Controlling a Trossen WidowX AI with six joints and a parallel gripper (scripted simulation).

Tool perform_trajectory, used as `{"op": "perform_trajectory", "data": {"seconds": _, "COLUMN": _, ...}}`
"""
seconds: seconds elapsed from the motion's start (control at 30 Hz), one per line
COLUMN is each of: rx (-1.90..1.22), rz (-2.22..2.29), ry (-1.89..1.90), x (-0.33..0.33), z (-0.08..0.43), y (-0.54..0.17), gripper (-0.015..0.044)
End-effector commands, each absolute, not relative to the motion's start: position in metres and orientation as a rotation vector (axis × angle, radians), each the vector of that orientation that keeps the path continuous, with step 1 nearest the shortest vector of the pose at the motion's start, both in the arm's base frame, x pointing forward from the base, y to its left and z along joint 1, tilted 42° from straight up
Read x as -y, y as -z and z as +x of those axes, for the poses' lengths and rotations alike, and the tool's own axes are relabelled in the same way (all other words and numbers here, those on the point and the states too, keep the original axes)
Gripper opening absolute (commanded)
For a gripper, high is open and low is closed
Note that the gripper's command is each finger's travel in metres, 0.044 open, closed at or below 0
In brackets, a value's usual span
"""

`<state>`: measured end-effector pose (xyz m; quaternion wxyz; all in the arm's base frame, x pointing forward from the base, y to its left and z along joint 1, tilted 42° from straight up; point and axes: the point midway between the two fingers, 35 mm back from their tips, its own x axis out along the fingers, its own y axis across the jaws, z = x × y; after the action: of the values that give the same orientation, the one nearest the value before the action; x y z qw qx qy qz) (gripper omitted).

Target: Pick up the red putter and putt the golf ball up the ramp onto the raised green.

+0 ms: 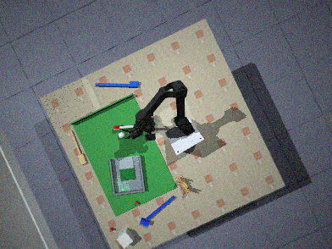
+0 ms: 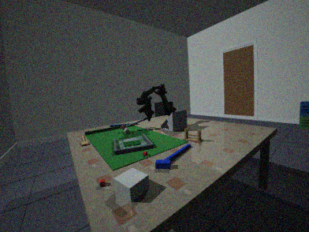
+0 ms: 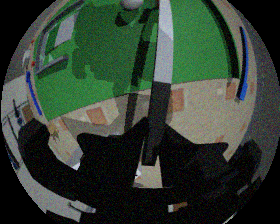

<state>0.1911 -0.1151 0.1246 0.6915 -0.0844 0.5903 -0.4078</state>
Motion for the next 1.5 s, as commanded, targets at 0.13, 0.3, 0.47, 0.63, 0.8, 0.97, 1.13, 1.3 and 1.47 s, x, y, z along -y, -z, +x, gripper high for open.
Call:
{"op": "perform_trajectory", "data": {"seconds": 0.13, "rx": -1.32, "rz": -0.203, "ry": 0.903, "x": 0.049, "z": 0.225, "y": -0.067, "gripper": 0.0}}
{"op": "perform_trajectory", "data": {"seconds": 0.3, "rx": -1.32, "rz": -0.204, "ry": 0.903, "x": 0.046, "z": 0.226, "y": -0.067, "gripper": 0.0}}
{"op": "perform_trajectory", "data": {"seconds": 0.47, "rx": -1.321, "rz": -0.202, "ry": 0.901, "x": 0.033, "z": 0.228, "y": -0.08, "gripper": 0.0}}
{"op": "perform_trajectory", "data": {"seconds": 0.63, "rx": -1.322, "rz": -0.202, "ry": 0.901, "x": 0.016, "z": 0.228, "y": -0.1, "gripper": 0.0}}
{"op": "perform_trajectory", "data": {"seconds": 0.8, "rx": -1.329, "rz": -0.208, "ry": 0.9, "x": 0.014, "z": 0.227, "y": -0.103, "gripper": 0.0}}
{"op": "perform_trajectory", "data": {"seconds": 0.97, "rx": -1.329, "rz": -0.208, "ry": 0.9, "x": 0.014, "z": 0.227, "y": -0.103, "gripper": 0.0}}
{"op": "perform_trajectory", "data": {"seconds": 1.13, "rx": -1.329, "rz": -0.208, "ry": 0.9, "x": 0.014, "z": 0.227, "y": -0.103, "gripper": 0.0}}
{"op": "perform_trajectory", "data": {"seconds": 1.3, "rx": -1.329, "rz": -0.208, "ry": 0.9, "x": 0.014, "z": 0.227, "y": -0.103, "gripper": 0.0}}
{"op": "perform_trajectory", "data": {"seconds": 1.47, "rx": -1.329, "rz": -0.208, "ry": 0.9, "x": 0.014, "z": 0.227, "y": -0.103, "gripper": 0.0}}
